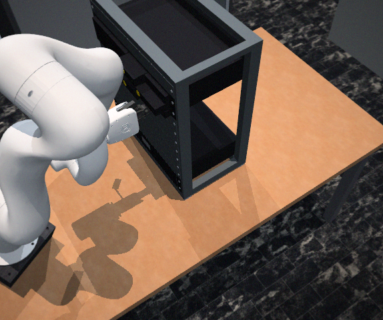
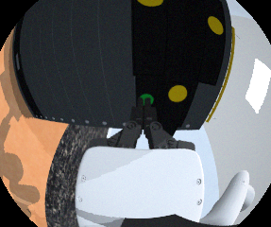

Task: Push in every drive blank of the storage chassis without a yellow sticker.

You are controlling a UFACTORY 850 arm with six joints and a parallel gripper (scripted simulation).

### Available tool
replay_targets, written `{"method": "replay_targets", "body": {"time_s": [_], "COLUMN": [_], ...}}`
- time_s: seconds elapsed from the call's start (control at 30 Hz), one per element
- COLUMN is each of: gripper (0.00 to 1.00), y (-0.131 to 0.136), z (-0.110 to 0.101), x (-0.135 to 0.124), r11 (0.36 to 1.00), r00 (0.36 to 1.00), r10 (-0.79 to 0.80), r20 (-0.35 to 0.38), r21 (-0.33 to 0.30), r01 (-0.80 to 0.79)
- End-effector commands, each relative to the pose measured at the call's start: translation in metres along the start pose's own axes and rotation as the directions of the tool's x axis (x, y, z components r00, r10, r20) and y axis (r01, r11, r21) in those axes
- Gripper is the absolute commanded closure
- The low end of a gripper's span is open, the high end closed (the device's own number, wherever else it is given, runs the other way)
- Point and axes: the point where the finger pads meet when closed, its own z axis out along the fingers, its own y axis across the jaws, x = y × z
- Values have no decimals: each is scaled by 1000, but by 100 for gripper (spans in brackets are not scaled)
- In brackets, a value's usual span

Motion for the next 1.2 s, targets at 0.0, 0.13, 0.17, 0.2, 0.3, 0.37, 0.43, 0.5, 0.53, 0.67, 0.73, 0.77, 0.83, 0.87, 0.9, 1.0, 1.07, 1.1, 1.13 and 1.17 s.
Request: {"method": "replay_targets", "body": {"time_s": [0.0,0.13,0.17,0.2,0.3,0.37,0.43,0.5,0.53,0.67,0.73,0.77,0.83,0.87,0.9,1.0,1.07,1.1,1.13,1.17], "gripper": [100,100,100,100,100,100,100,100,100,100,100,100,100,100,100,100,100,100,100,100], "y": [1,1,1,1,1,1,1,1,1,1,1,1,1,1,1,1,1,1,1,1], "z": [1,1,1,1,2,4,4,4,4,4,4,4,5,5,6,7,7,7,7,7], "x": [0,0,0,0,0,0,0,0,0,0,0,0,0,0,0,0,0,0,0,0], "r11": [1000,1000,1000,1000,1000,1000,1000,1000,1000,1000,1000,1000,1000,1000,1000,1000,1000,1000,1000,1000], "r00": [1000,1000,1000,1000,1000,1000,1000,1000,1000,1000,1000,1000,1000,1000,1000,1000,1000,1000,1000,1000], "r10": [0,0,0,0,0,0,0,0,0,0,0,0,0,0,0,0,0,0,0,0], "r20": [1,1,1,1,1,1,1,1,1,1,1,1,1,1,1,1,1,1,1,1], "r21": [-1,-1,-1,-1,-1,-1,-1,-1,-1,-1,-1,-1,-1,-1,-1,-1,-1,-1,-1,-1], "r01": [0,0,0,0,0,0,0,0,0,0,0,0,0,0,0,0,0,0,0,0]}}
